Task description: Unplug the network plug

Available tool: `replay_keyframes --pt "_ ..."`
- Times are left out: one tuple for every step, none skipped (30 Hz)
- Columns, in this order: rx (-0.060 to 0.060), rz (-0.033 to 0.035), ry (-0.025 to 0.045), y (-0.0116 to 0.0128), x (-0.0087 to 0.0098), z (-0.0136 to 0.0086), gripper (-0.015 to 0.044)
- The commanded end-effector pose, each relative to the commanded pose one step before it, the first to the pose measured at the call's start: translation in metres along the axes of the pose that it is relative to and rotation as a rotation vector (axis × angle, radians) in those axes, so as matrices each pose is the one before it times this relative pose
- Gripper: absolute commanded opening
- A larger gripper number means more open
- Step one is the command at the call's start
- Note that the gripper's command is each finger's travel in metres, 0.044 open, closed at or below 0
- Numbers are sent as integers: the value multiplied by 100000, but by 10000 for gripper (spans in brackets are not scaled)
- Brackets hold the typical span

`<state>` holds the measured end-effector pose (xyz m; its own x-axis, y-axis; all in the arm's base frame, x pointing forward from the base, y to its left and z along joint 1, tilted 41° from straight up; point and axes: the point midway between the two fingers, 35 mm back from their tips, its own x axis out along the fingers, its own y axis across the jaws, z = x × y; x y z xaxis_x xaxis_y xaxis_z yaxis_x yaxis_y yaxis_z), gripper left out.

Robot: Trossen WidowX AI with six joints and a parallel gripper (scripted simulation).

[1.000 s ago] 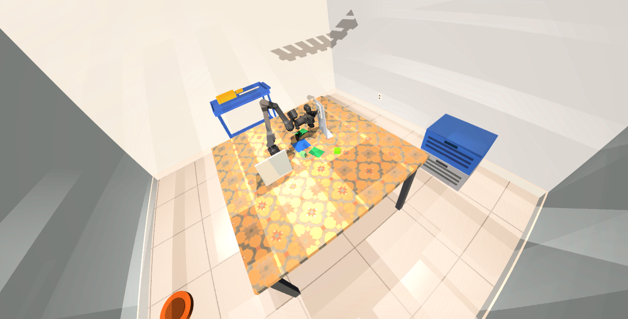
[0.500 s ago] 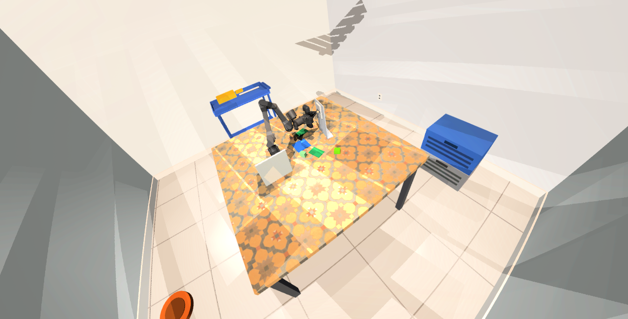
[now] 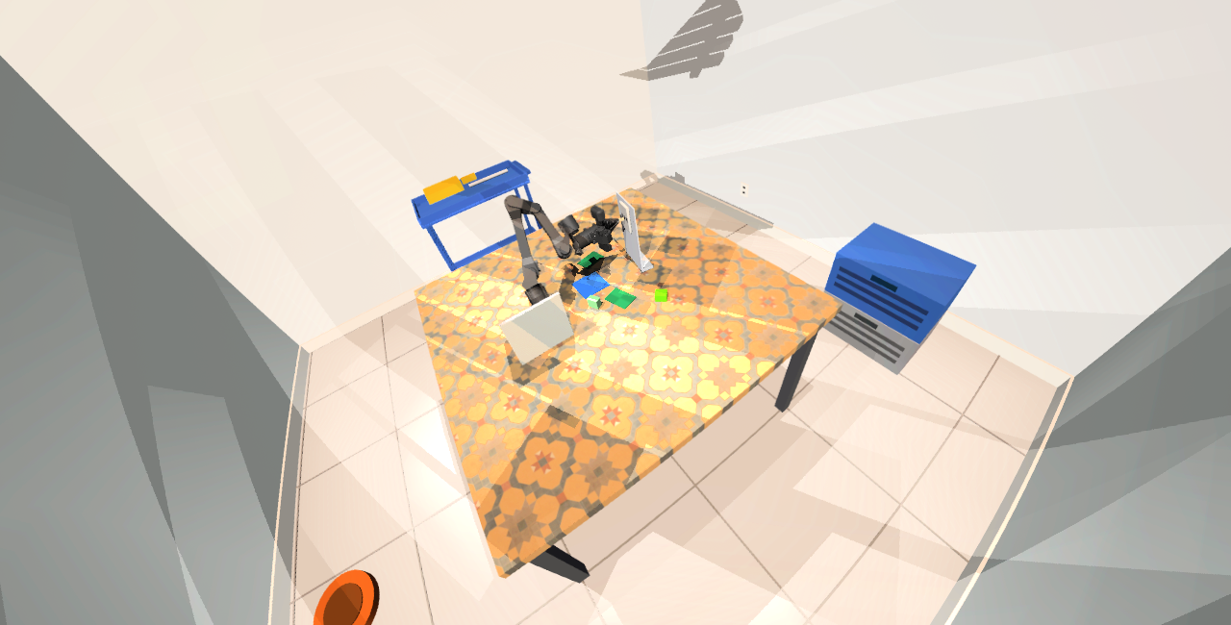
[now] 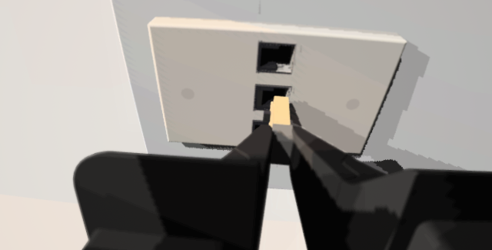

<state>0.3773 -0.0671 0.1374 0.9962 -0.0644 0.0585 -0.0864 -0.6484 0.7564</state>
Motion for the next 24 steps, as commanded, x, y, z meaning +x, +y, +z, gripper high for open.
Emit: replay_keyframes --pt "485 -133 -153 -55 -468 -99 0" --pt "1 -2 -2 -1 -57 -20 0" --pt "1 -2 -2 -1 -56 -20 0" --pt "1 -2 -2 -1 -57 -20 0" --pt "1 -2 -2 -1 -56 -21 0" --pt "1 -2 -2 -1 -57 -21 0" --pt "1 -2 -2 -1 -56 -22 0" --pt "1 -2 -2 -1 -57 -22 0" --pt "1 -2 -2 -1 -56 -22 0" --pt "1 -2 -2 -1 -56 -23 0" --pt "1 -2 -2 -1 -55 -23 0" --pt "1 -2 -2 -1 -56 -23 0" --pt "1 -2 -2 -1 -56 -24 0" --pt "1 -2 -2 -1 -56 -23 0" --pt "1 -2 -2 -1 -55 -24 0" --pt "1 -2 -2 -1 -56 -24 0" --pt "1 -2 -2 -1 -55 -25 0" --pt "1 -2 -2 -1 -55 -24 0" --pt "1 -2 -2 0 -49 -23 0" --pt "1 -2 -2 -1 -49 -22 0" --pt "1 -2 -2 0 -49 -24 0" --pt "1 -2 -2 -1 -50 -24 0" --pt "1 -2 -2 0 -49 -25 0" --pt "1 -2 -2 -1 -50 -25 0"
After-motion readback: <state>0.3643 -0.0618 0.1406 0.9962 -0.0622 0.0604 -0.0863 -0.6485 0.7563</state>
